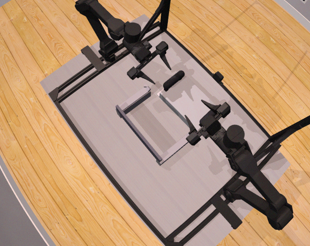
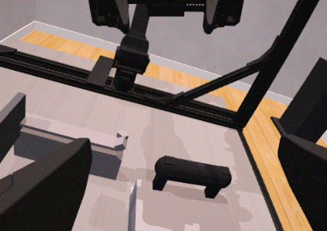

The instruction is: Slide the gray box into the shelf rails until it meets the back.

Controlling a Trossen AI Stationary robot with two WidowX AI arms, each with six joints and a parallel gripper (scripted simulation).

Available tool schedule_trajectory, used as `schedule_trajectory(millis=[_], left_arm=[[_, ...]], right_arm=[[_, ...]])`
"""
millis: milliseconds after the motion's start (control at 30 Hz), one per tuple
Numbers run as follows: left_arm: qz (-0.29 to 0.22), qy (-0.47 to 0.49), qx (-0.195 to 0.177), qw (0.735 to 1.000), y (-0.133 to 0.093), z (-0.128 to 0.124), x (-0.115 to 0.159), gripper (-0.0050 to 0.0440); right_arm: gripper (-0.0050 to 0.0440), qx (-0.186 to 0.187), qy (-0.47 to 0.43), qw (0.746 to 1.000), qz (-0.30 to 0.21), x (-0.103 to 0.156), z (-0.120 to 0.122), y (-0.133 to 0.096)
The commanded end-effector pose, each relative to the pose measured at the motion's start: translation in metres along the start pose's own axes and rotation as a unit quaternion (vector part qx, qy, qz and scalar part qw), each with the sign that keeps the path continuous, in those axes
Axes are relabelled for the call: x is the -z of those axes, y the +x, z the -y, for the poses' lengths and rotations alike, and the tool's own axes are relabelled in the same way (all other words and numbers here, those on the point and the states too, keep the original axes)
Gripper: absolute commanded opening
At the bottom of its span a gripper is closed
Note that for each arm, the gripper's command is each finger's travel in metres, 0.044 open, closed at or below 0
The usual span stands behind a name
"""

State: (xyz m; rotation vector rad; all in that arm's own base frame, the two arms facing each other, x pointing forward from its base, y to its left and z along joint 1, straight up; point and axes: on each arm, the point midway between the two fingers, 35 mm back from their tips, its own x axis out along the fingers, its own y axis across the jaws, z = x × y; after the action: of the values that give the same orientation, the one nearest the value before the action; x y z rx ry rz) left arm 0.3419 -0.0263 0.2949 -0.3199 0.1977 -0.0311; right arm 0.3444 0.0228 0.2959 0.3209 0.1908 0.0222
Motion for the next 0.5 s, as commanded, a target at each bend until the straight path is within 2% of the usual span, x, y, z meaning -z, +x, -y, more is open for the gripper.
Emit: schedule_trajectory(millis=[0, 167, 467], left_arm=[[-0.05, -0.06, -0.006, 0.997, 0.011, 0.01, 0.012, 0.038], [-0.147, -0.178, -0.042, 0.972, 0.027, 0.028, 0.042, 0.038], [-0.249, -0.317, -0.14, 0.904, 0.036, 0.048, 0.083, 0.038]], right_arm=[[0.038, 0.008, 0.065, 0.997, -0.049, 0.011, -0.008, 0.013], [0.038, 0.049, 0.187, 0.971, -0.144, 0.04, -0.022, 0.032], [0.038, 0.146, 0.336, 0.899, -0.24, 0.08, -0.041, 0.044]])
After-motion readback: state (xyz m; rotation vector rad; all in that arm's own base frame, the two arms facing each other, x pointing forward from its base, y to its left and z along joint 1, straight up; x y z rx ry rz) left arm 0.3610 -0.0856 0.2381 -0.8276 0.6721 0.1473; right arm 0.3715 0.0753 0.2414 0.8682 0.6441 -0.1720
